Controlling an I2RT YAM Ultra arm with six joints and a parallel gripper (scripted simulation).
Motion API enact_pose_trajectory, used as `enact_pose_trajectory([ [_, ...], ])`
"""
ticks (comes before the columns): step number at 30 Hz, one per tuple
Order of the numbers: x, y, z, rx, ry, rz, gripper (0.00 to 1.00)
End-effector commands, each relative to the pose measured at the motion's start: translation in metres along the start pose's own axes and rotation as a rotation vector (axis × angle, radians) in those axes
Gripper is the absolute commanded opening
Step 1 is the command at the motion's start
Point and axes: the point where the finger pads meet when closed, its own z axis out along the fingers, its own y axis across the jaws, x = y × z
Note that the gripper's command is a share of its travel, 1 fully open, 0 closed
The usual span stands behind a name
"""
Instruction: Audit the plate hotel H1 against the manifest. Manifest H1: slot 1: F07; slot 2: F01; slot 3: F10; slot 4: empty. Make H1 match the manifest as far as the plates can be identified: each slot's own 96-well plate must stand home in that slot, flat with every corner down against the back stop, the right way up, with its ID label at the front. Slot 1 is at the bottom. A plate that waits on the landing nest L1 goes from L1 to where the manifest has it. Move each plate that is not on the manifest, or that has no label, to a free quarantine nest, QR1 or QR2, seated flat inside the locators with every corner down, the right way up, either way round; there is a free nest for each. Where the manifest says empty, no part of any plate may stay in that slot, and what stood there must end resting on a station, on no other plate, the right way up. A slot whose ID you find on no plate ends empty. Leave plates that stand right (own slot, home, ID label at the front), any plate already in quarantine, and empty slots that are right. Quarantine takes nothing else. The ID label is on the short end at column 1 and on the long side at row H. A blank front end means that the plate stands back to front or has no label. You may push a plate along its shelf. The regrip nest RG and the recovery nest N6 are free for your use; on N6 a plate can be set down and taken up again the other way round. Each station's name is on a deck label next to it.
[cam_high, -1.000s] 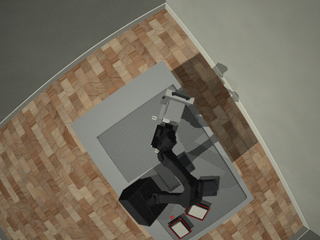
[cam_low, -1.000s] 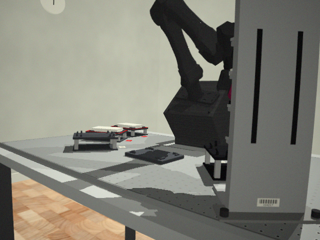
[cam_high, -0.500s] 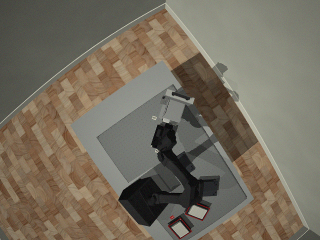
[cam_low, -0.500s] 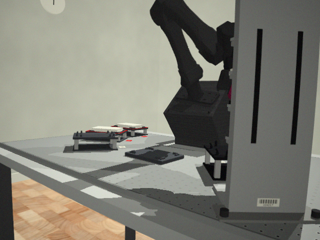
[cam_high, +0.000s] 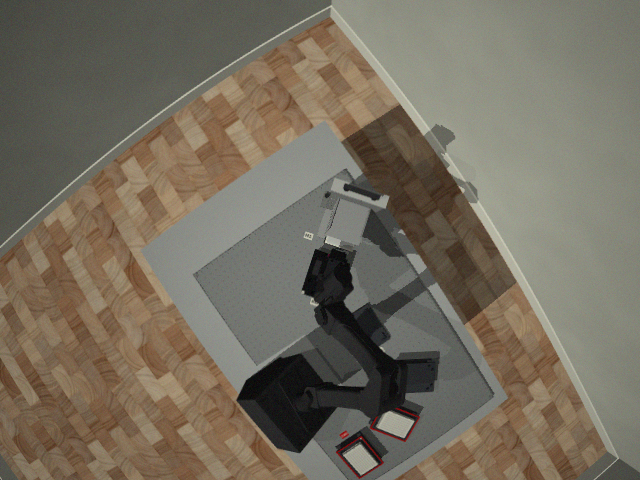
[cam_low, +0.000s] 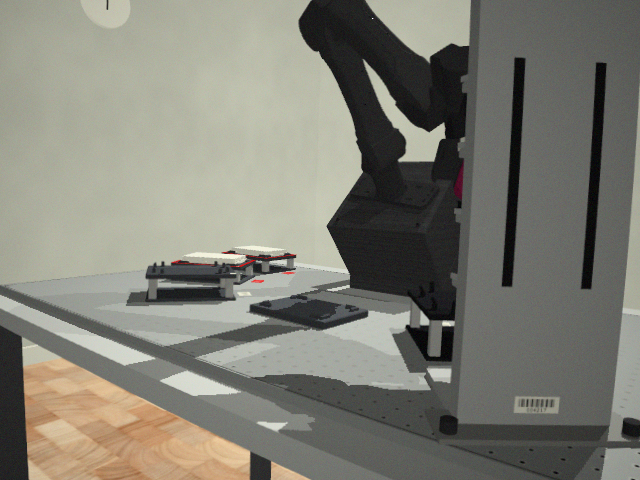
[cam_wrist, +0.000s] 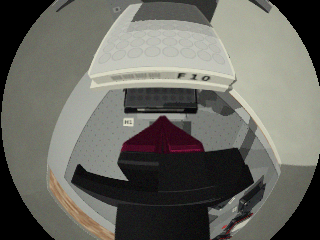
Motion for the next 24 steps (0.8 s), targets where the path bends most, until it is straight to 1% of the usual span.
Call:
enact_pose_trajectory([
  [1, -0.007, 0.001, -0.007, -0.006, -0.029, 0.017, 0.00],
  [5, -0.005, 0.001, -0.009, -0.006, -0.029, 0.017, 0.00],
  [20, 0.013, 0.001, -0.026, -0.006, -0.029, 0.017, 0.00],
  [24, 0.015, 0.001, -0.029, -0.006, -0.028, 0.017, 0.00],
])
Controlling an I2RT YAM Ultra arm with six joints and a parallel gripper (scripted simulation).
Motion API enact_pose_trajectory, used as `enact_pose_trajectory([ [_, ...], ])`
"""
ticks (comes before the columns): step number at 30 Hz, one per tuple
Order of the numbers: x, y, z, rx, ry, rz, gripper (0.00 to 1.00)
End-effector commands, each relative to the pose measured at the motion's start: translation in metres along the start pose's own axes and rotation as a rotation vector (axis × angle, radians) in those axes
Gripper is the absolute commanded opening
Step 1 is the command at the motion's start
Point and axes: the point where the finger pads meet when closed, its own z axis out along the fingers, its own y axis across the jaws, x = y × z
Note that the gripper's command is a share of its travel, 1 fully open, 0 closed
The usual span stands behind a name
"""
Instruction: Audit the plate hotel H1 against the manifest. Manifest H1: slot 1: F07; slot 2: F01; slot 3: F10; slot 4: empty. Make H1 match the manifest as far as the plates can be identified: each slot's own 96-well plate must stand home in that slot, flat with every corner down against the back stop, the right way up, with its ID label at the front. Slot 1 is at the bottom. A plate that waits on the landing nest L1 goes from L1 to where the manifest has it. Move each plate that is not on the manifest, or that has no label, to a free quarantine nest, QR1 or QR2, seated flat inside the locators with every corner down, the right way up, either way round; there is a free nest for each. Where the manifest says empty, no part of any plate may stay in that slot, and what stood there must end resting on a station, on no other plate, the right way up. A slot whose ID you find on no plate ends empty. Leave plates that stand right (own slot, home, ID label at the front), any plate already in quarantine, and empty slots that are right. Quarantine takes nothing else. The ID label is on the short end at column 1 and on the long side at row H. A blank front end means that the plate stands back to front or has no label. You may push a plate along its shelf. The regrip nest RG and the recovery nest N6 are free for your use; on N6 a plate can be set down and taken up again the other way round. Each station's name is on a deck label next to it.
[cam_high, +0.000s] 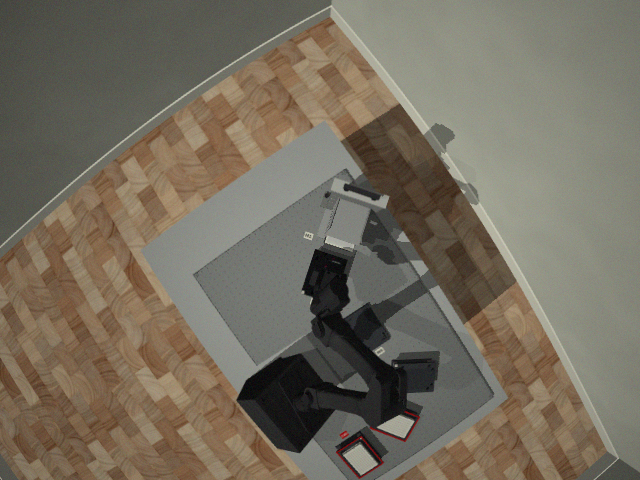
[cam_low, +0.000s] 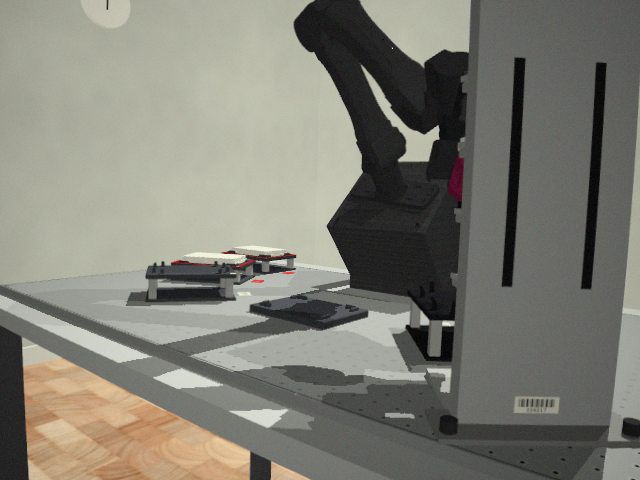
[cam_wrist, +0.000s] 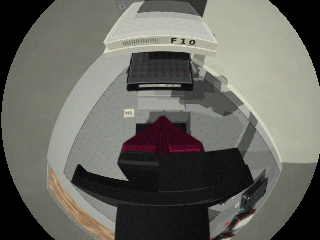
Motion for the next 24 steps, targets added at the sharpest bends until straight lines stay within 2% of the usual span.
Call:
enact_pose_trajectory([
  [1, -0.004, 0.002, -0.006, -0.008, -0.017, 0.009, 0.00],
  [24, 0.021, 0.002, -0.030, -0.008, -0.016, 0.009, 0.00],
])
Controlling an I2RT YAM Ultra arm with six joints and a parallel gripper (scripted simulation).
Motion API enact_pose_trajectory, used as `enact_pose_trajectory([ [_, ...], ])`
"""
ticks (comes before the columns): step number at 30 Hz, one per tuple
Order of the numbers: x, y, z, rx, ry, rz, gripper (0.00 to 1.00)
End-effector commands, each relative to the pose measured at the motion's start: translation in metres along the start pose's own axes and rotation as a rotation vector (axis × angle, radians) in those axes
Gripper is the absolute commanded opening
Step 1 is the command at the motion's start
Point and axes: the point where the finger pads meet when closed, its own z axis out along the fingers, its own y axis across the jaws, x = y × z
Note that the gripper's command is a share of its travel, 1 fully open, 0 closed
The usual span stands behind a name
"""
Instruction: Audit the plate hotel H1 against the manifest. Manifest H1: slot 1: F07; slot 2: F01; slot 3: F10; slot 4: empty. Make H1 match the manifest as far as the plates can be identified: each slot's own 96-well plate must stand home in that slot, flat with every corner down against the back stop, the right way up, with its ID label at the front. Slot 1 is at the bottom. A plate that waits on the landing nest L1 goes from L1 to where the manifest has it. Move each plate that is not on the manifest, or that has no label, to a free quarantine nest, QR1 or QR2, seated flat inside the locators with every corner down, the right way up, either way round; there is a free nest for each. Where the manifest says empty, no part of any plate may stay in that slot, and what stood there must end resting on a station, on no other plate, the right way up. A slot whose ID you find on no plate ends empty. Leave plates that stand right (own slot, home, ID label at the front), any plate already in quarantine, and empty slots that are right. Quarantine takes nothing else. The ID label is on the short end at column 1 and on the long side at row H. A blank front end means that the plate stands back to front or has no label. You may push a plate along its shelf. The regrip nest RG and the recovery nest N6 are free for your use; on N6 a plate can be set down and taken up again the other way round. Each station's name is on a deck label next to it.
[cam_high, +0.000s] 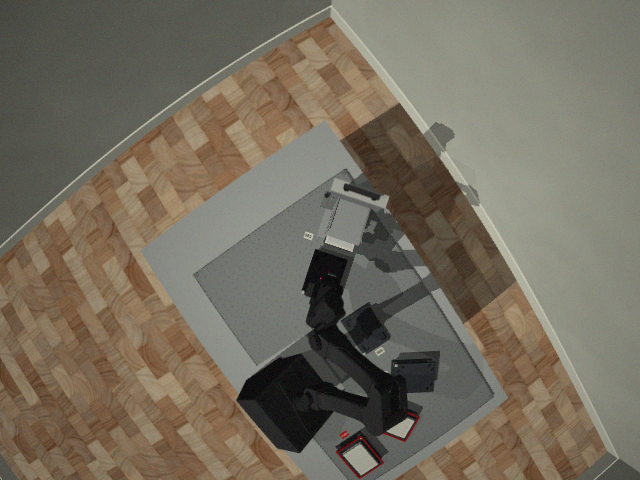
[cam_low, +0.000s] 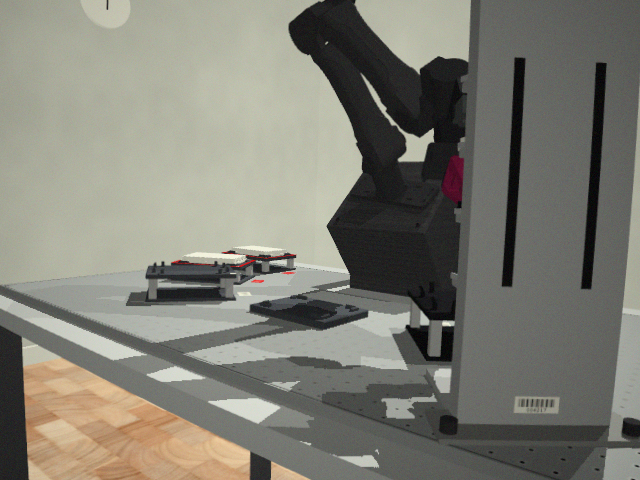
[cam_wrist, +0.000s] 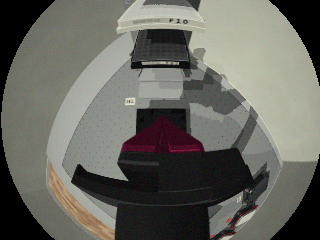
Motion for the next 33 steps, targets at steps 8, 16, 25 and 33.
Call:
enact_pose_trajectory([
  [8, 0.002, 0.002, -0.011, -0.007, -0.017, 0.011, 0.00],
  [16, 0.012, 0.002, -0.021, -0.007, -0.017, 0.011, 0.00],
  [25, 0.014, 0.002, -0.024, -0.007, -0.017, 0.011, 0.00],
  [33, 0.014, 0.002, -0.024, -0.007, -0.017, 0.011, 0.00],
])
